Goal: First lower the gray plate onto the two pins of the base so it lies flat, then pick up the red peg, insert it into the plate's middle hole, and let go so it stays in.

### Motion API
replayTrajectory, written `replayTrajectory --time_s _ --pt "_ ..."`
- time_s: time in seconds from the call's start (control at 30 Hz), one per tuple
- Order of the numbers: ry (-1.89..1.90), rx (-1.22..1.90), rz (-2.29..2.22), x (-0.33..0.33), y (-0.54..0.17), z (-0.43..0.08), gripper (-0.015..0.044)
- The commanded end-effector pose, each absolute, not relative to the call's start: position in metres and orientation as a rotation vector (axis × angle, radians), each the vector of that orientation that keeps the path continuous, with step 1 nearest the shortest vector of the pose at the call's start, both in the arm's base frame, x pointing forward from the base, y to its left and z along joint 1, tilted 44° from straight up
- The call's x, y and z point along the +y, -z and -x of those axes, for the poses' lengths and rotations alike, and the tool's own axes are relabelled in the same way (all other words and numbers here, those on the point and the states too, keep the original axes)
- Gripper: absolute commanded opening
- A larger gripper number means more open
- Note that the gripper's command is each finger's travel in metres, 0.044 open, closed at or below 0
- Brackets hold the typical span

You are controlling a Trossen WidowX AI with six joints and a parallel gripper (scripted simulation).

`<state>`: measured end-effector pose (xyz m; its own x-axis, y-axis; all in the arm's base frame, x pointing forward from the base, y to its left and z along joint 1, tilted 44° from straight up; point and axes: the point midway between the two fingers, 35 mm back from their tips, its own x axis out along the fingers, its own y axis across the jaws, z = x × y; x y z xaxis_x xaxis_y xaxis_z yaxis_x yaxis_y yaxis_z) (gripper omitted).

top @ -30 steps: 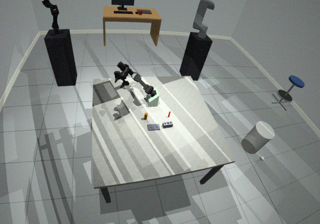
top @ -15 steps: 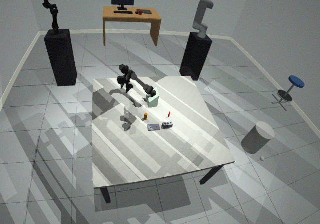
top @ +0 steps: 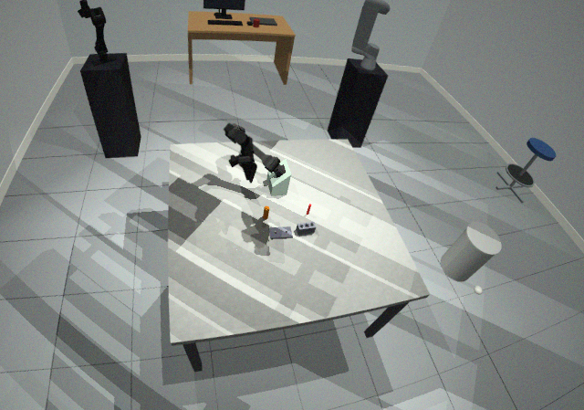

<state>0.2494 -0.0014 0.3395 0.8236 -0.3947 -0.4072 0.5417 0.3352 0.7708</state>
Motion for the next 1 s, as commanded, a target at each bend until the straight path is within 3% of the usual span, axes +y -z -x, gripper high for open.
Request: replayTrajectory --time_s 0.0,0.5,0.97 --pt "0.684 0.258 -1.041 0.019 -0.312 -0.279 0.044" --pt "1.016 0.589 -0.859 0.092 -0.154 -0.353 0.044" --pt "1.431 0.641 -0.625 0.107 0.016 -0.34 0.044"
